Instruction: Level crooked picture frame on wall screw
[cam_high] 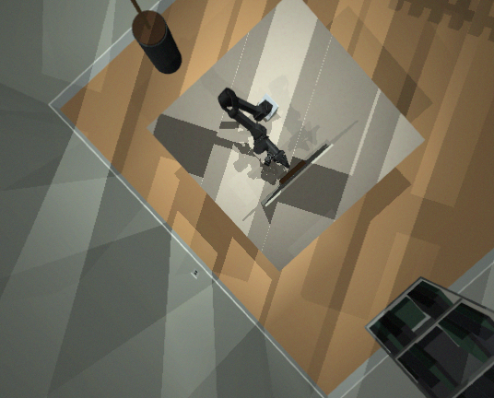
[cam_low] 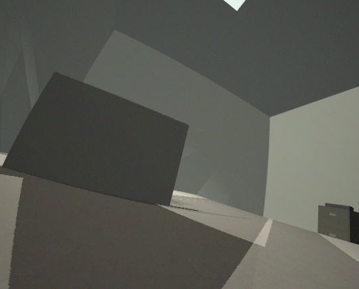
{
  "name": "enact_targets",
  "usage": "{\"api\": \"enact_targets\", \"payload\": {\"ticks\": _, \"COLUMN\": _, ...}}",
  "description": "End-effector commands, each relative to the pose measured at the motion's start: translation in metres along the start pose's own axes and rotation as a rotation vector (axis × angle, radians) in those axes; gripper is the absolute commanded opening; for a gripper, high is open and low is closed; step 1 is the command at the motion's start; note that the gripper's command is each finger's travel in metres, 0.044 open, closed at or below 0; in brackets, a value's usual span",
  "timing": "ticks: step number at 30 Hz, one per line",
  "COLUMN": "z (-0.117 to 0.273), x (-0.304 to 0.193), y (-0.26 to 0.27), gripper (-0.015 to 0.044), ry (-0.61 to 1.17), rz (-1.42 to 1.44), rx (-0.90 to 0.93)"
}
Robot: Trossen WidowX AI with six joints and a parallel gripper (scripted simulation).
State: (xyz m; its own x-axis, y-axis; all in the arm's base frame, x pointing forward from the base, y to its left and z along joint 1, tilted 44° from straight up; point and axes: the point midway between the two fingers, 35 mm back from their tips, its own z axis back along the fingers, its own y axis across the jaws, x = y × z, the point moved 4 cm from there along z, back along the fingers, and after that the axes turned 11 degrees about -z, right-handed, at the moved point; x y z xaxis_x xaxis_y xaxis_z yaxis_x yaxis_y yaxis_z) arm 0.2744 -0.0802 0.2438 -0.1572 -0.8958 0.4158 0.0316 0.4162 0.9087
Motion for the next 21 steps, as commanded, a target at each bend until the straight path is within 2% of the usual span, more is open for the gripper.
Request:
{"api": "enact_targets", "payload": {"ticks": 1, "z": -0.007, "x": 0.001, "y": 0.003, "gripper": 0.0260, "ry": -0.005, "rz": 0.006, "rx": 0.007}}
{"api": "enact_targets", "payload": {"ticks": 21, "z": -0.032, "x": 0.001, "y": 0.002, "gripper": 0.0260, "ry": -0.005, "rz": 0.006, "rx": 0.008}}
